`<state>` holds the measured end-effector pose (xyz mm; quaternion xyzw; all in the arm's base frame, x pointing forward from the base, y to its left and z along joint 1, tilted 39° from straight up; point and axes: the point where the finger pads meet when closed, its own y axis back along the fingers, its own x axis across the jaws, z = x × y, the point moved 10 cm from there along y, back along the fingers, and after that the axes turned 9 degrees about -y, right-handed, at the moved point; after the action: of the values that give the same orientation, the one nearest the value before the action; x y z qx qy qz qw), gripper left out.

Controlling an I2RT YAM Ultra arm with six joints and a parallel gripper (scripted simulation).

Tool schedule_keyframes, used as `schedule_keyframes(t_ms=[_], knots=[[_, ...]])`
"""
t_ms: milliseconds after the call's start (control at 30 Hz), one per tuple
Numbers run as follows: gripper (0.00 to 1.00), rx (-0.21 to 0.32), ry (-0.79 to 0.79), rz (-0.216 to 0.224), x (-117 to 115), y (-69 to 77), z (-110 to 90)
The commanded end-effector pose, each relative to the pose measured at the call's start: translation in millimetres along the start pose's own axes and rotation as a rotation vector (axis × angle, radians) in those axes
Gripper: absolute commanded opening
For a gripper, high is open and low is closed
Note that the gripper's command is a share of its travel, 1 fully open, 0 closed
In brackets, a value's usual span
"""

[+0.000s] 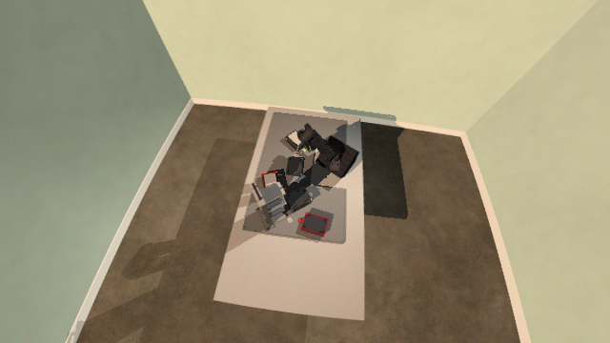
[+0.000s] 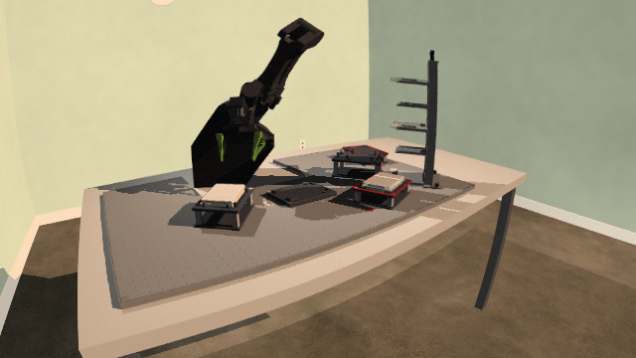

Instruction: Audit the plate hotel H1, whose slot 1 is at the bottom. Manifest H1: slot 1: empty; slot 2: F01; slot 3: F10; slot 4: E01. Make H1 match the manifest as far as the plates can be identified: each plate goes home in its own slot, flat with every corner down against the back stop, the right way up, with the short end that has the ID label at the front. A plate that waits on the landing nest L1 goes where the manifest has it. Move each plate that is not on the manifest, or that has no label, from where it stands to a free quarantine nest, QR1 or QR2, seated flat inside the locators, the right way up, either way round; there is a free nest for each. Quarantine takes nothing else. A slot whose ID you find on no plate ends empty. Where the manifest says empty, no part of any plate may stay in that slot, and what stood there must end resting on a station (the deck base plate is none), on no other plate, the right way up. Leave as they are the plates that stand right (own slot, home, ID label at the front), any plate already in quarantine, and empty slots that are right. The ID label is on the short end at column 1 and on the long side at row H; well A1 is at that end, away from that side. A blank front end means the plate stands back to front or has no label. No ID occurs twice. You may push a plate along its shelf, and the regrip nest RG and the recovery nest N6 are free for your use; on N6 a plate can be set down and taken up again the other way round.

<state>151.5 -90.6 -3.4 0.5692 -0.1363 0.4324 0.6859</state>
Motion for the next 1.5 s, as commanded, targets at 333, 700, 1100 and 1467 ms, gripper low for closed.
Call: schedule_keyframes(t_ms=[333, 700, 1100, 1467], knots=[[1.00, -0.061, 0.012, 0.004, 1.0, -8.0, -8.5], [1.00, -0.042, -0.003, -0.012, -2.6, -15.9, -13.9], [1.00, -0.042, -0.003, -0.012, -2.6, -15.9, -13.9], [1.00, -0.042, -0.003, -0.012, -2.6, -15.9, -13.9]])
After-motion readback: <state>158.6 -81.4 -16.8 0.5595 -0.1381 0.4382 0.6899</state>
